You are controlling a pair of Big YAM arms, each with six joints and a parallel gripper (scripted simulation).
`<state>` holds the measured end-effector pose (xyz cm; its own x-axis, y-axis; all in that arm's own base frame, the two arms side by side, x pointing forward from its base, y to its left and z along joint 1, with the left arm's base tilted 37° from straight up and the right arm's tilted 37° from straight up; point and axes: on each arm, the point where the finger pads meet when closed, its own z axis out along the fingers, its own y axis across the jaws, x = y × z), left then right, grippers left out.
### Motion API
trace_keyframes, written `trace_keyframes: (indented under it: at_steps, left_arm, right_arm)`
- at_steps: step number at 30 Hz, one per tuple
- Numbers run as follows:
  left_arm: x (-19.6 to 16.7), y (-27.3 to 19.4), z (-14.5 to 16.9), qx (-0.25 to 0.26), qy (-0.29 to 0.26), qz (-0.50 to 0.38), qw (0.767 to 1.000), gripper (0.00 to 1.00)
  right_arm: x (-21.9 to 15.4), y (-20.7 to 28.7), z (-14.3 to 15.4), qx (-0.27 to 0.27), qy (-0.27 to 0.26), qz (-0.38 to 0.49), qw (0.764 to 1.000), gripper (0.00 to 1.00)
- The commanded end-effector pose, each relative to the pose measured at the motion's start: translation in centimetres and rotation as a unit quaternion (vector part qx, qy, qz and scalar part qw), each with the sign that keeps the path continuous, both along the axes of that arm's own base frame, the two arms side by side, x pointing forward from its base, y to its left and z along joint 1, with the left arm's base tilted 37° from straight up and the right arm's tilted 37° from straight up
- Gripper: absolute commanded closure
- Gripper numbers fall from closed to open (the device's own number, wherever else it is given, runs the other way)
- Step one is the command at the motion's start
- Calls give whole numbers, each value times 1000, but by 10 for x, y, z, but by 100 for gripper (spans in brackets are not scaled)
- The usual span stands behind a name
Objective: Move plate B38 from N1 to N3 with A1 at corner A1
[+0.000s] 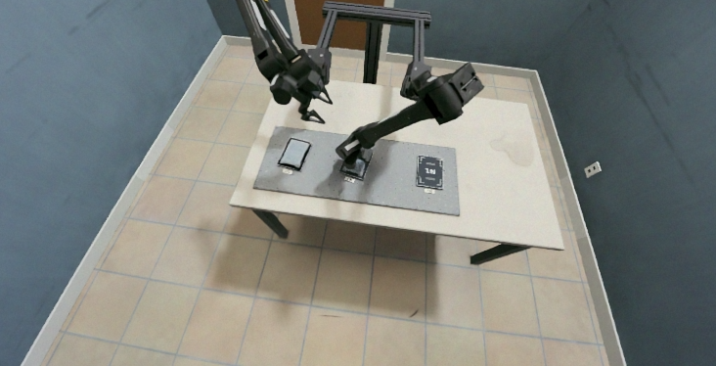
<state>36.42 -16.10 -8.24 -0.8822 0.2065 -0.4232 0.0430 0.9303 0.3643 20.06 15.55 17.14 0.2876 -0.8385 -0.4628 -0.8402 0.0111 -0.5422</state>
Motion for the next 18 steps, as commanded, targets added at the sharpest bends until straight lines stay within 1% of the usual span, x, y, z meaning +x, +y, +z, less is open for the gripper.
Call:
trace_keyframes:
  at_steps: [1, 13, 14, 18]
  left_arm:
    - [2, -14, 13, -13, -5, -3, 1000, 21]
    - [2, -14, 14, -9, -3, -9, 1000, 21]
    - [1, -5, 7, -5, 3, -1, 1000, 21]
    - [1, -5, 7, -5, 3, -1, 1000, 21]
  right_arm:
    - [4, 2, 12, 2, -15, 5, 1000, 0]
    - [4, 2, 12, 2, -15, 5, 1000, 0]
    - [4, 2, 12, 2, -15, 5, 1000, 0]
    - [4, 2, 12, 2, -15, 5, 1000, 0]
